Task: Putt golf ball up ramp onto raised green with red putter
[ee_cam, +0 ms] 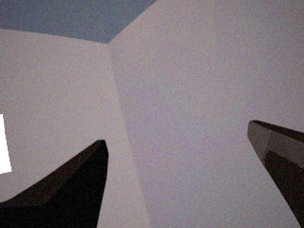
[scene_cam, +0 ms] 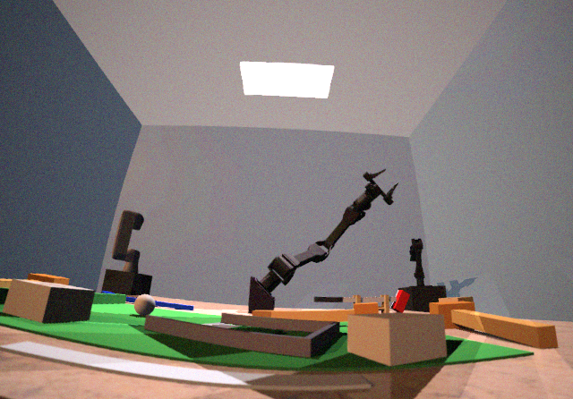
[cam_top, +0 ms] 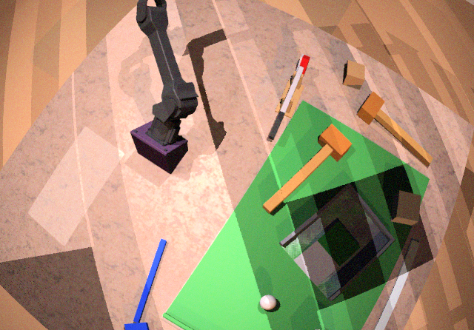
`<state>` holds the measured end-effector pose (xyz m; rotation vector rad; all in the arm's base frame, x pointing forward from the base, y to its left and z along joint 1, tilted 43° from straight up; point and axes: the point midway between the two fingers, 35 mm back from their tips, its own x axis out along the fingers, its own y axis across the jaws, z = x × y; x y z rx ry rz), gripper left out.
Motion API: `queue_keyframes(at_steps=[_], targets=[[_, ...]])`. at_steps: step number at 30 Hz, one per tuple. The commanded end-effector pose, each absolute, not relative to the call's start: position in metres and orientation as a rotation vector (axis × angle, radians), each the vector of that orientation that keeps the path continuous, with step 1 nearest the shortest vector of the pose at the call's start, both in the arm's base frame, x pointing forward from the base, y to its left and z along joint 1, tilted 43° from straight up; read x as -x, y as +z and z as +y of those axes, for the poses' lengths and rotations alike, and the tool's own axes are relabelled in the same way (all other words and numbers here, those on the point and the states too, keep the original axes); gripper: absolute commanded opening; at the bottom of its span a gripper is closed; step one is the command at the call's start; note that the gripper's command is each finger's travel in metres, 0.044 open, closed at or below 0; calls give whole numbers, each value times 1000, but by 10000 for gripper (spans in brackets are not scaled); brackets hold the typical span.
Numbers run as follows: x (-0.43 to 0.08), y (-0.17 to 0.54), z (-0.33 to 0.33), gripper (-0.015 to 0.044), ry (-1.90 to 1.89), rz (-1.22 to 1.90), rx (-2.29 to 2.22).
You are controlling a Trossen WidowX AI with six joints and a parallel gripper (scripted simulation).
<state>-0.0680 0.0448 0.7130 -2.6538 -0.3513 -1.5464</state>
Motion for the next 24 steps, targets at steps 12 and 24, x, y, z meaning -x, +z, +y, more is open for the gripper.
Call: queue_keyframes(at_steps=[12,24], targets=[[-90,661,42,440,-819,-506,2726],[-239,527,53,440,113,-555,2481]])
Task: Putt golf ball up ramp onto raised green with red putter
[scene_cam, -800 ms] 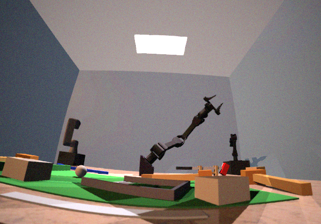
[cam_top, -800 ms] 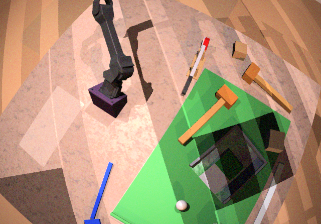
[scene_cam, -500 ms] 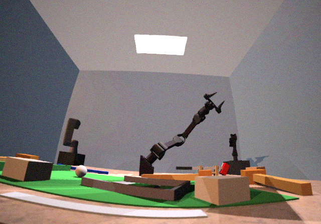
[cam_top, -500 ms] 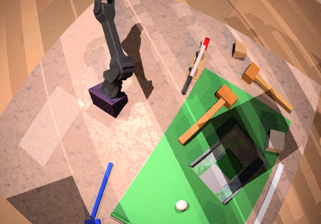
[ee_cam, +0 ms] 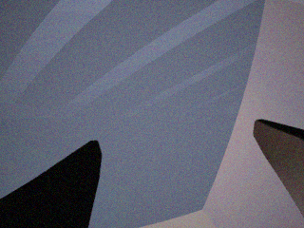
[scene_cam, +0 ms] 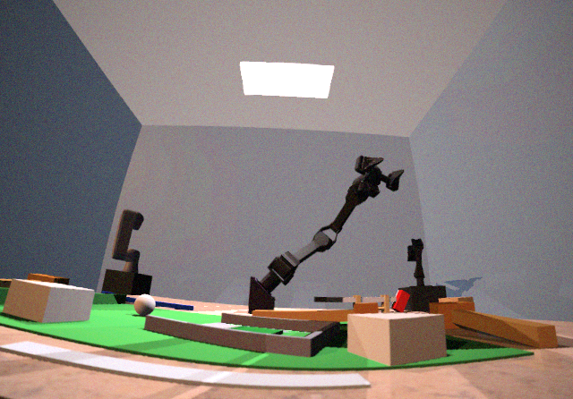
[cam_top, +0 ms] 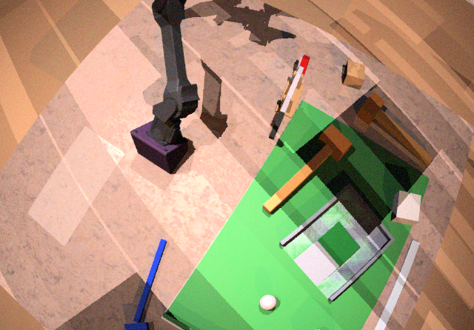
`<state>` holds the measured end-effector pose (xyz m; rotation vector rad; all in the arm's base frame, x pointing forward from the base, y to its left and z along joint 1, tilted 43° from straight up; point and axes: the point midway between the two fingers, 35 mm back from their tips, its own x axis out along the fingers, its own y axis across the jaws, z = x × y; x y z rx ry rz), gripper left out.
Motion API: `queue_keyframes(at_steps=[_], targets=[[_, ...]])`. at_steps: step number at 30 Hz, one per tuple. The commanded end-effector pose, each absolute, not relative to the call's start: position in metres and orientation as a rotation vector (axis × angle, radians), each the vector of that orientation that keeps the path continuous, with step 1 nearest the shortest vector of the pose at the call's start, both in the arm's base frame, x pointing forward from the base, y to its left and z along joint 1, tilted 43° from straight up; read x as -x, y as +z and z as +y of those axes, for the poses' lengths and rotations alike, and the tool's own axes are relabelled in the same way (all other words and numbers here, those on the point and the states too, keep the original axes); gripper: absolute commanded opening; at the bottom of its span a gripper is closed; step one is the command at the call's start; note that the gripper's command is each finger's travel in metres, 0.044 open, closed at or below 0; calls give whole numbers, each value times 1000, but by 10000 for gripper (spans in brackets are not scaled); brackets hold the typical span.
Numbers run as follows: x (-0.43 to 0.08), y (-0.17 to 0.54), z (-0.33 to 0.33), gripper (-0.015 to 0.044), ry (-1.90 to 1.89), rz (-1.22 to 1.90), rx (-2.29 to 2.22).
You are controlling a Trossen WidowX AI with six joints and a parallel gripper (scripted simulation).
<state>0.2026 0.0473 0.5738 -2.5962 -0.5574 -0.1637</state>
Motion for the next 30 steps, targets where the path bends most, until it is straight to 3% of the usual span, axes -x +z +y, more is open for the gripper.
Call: queue_keyframes(at_steps=[1,13,23,30], targets=[[-248,513,55,440,187,-551,2444],[-296,329,89,440,1042,-341,1775],[-247,193,124,440,1576,112,905],[-213,161,130,440,1677,320,568]])
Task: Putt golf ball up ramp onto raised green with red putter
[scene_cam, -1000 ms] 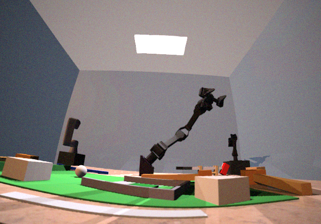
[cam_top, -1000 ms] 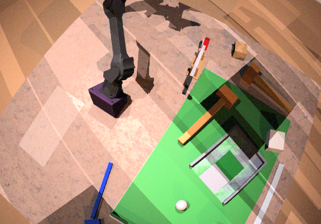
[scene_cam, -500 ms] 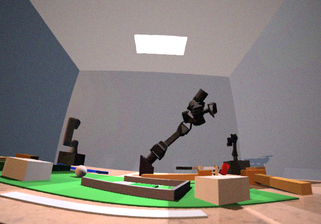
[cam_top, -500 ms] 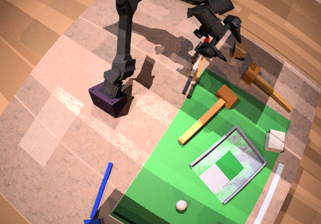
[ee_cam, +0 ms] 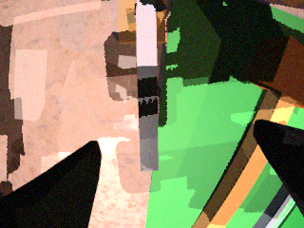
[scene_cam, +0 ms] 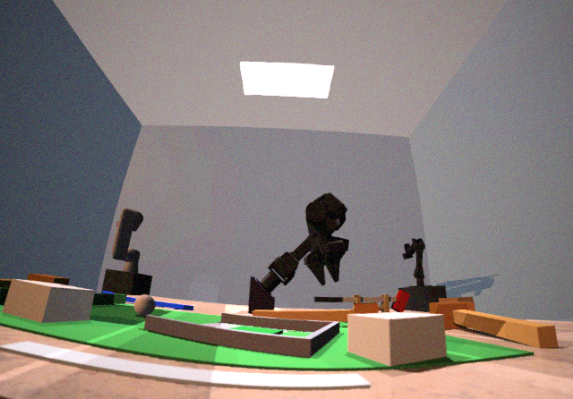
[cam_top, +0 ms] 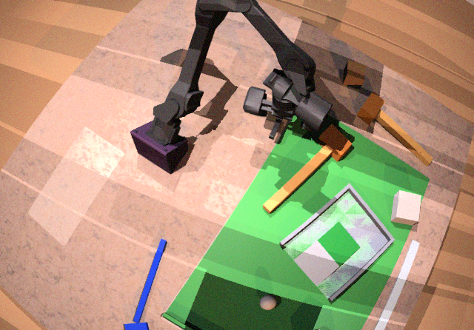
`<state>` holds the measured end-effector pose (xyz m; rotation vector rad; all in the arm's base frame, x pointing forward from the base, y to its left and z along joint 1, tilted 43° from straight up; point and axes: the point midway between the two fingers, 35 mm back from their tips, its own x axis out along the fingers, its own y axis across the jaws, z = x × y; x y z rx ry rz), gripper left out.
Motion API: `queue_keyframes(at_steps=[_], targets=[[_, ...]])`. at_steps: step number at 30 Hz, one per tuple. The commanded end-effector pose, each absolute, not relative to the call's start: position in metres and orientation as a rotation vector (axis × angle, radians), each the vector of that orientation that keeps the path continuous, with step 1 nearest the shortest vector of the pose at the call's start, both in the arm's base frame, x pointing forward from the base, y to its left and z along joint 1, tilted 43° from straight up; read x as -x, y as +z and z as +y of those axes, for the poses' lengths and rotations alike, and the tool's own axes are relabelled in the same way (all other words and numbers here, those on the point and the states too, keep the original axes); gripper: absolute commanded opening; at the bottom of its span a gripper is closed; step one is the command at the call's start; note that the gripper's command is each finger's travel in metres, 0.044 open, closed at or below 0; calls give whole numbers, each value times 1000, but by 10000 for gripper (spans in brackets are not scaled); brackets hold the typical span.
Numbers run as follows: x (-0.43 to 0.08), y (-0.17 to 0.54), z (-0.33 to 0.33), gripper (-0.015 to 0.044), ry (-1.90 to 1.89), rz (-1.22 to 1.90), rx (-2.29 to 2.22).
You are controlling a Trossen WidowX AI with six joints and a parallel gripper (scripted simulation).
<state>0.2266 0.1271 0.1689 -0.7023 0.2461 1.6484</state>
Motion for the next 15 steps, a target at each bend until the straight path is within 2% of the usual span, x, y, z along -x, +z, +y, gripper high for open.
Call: queue_keyframes(at_steps=[1,15], targets=[[-213,161,130,440,1677,320,568],[-212,147,141,440,1677,320,569]])
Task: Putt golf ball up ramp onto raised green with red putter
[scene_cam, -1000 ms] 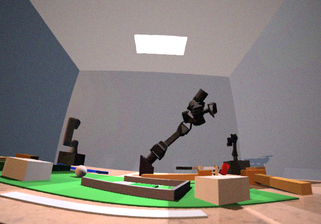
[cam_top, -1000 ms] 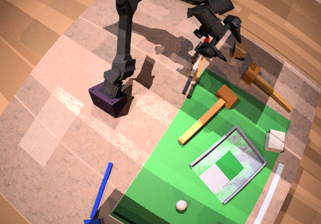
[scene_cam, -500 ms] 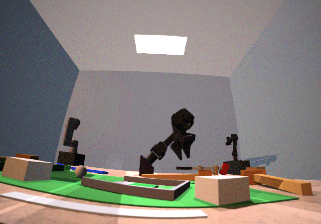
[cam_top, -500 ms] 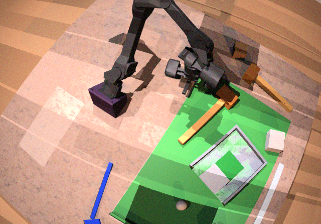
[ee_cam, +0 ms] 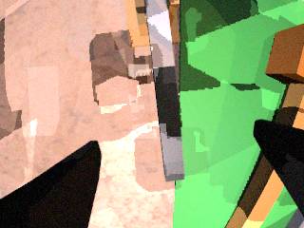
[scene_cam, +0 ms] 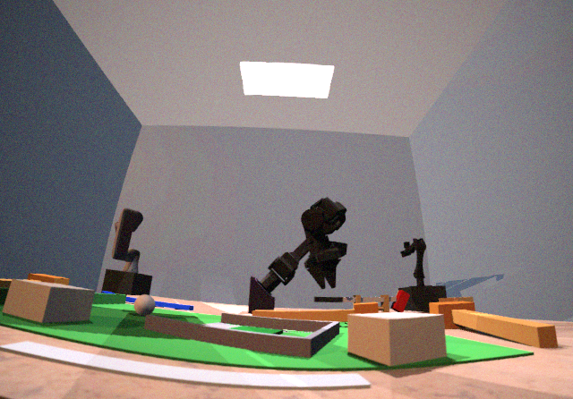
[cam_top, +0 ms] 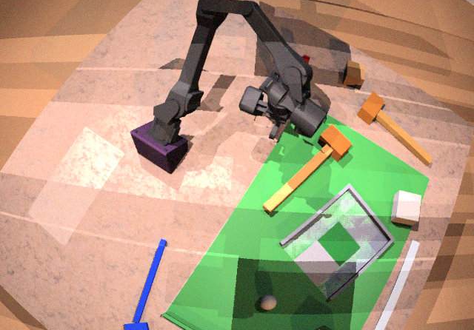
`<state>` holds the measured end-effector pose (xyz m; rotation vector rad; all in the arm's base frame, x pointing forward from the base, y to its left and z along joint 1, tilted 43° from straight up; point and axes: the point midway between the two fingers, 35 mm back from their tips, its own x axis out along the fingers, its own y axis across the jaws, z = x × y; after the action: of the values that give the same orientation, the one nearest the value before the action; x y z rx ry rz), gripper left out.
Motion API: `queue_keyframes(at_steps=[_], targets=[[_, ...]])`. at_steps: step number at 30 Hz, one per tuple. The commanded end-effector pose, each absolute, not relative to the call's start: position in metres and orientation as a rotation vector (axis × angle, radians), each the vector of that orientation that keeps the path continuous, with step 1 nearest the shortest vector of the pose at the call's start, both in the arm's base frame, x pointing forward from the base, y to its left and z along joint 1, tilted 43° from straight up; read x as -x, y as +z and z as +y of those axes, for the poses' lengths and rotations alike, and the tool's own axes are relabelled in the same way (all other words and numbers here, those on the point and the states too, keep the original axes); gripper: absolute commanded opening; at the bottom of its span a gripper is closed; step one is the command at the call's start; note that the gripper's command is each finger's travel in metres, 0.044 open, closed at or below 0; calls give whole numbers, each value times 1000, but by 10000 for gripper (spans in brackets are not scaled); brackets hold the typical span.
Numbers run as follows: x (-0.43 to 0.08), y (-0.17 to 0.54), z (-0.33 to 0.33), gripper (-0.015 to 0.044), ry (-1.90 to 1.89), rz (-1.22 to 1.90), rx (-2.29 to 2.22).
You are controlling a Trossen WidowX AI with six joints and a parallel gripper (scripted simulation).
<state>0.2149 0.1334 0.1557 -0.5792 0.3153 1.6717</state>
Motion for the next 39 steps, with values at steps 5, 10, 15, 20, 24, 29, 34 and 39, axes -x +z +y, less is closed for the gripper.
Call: queue_keyframes(at_steps=[5,10,15,20,24,29,34,39], targets=[[-212,143,145,440,1677,319,568],[-212,134,153,440,1677,319,568],[-211,126,161,440,1677,318,567],[-211,124,162,440,1677,318,568],[-211,120,166,440,1677,318,568],[-210,114,172,440,1677,318,568],[-210,109,176,440,1677,317,567],[-211,112,174,361,1677,311,570]])
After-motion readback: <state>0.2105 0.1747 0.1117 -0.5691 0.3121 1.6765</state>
